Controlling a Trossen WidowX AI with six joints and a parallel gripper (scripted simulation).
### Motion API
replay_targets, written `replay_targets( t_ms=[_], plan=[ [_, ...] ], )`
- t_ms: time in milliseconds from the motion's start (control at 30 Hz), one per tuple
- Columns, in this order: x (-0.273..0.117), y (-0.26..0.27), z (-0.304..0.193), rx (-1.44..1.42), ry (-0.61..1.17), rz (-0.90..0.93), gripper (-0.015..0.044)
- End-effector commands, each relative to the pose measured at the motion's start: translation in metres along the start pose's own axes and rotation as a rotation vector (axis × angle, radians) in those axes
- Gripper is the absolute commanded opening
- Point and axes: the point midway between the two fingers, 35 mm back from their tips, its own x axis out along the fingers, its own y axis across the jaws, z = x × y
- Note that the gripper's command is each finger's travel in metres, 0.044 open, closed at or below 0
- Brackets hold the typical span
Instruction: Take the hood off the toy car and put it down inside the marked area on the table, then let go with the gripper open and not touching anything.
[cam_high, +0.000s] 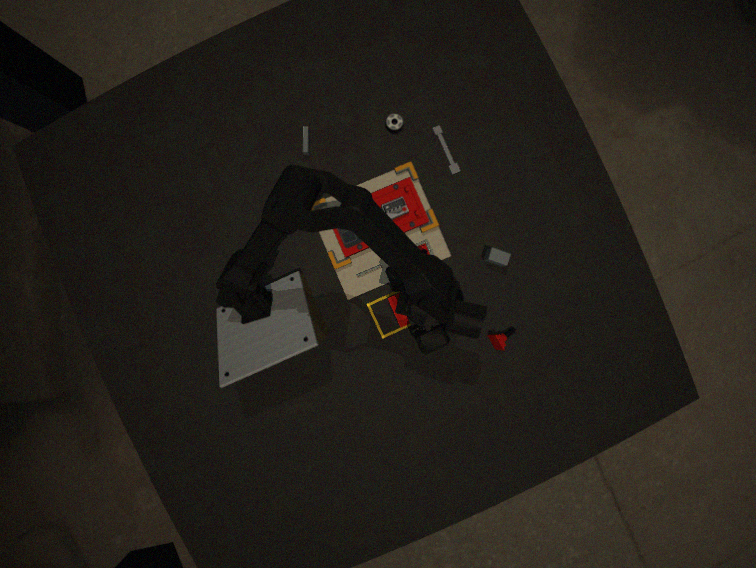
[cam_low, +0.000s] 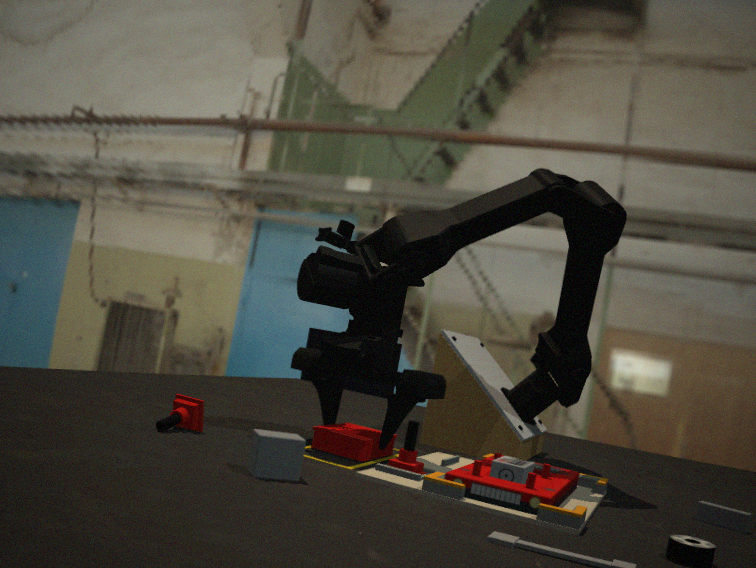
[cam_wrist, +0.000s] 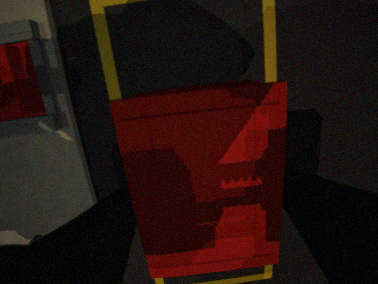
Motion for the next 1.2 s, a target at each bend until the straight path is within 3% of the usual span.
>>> replay_targets(
  t_ms=[0,433,700,1167],
  plan=[
    [0.0,0.0,0.0,-0.001,0.0,0.0,0.0105],
    [-0.003,0.0,0.0,0.0,0.0,0.0,0.044],
    [-0.07,-0.002,0.001,0.001,0.004,0.005,0.044],
    [-0.072,-0.001,0.0,0.001,0.004,0.006,0.044]
  ],
)
